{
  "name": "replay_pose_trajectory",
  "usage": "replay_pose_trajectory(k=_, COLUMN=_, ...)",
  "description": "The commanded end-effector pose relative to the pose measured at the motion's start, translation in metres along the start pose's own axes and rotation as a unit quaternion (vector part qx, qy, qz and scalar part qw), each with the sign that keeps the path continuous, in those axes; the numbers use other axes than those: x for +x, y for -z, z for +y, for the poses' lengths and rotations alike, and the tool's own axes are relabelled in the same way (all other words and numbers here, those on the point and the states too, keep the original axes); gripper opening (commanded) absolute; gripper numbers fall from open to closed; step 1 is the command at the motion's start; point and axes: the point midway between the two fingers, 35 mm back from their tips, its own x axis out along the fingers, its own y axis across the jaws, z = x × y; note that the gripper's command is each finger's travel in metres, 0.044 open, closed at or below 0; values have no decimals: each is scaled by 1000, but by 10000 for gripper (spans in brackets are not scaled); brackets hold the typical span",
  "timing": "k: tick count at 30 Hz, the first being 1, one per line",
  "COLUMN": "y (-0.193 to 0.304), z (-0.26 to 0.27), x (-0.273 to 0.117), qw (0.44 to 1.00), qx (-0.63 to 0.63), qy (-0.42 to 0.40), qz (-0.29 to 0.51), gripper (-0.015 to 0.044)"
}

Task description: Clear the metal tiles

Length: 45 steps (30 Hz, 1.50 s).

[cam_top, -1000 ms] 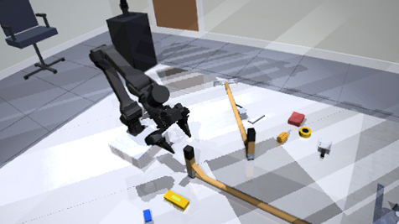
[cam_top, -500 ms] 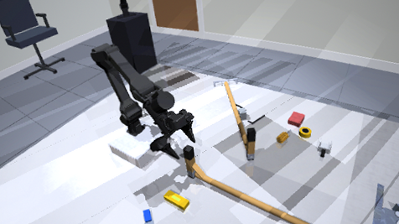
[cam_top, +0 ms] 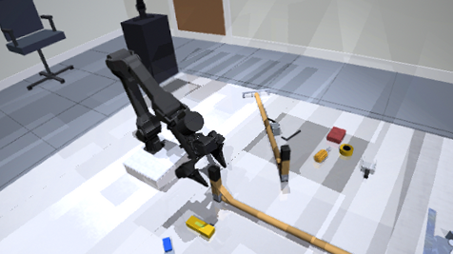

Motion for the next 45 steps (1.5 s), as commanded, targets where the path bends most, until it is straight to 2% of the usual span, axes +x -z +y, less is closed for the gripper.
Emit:
replay_pose_trajectory(k=1, y=3, z=0, x=9, qw=1000, qx=3, qy=1, qz=4, gripper=440)
replay_pose_trajectory(k=14, y=6, z=1, x=26, qw=1000, qx=3, qy=1, qz=4, gripper=440)
replay_pose_trajectory(k=28, y=3, z=1, x=22, qw=1000, qx=0, qy=0, qz=0, gripper=72)
replay_pose_trajectory(k=34, y=3, z=1, x=22, qw=1000, qx=0, qy=0, qz=0, gripper=32)
replay_pose_trajectory(k=36, y=3, z=1, x=22, qw=1000, qx=0, qy=0, qz=0, gripper=0)
replay_pose_trajectory(k=45, y=2, z=3, x=20, qw=1000, qx=0, qy=0, qz=0, gripper=0)
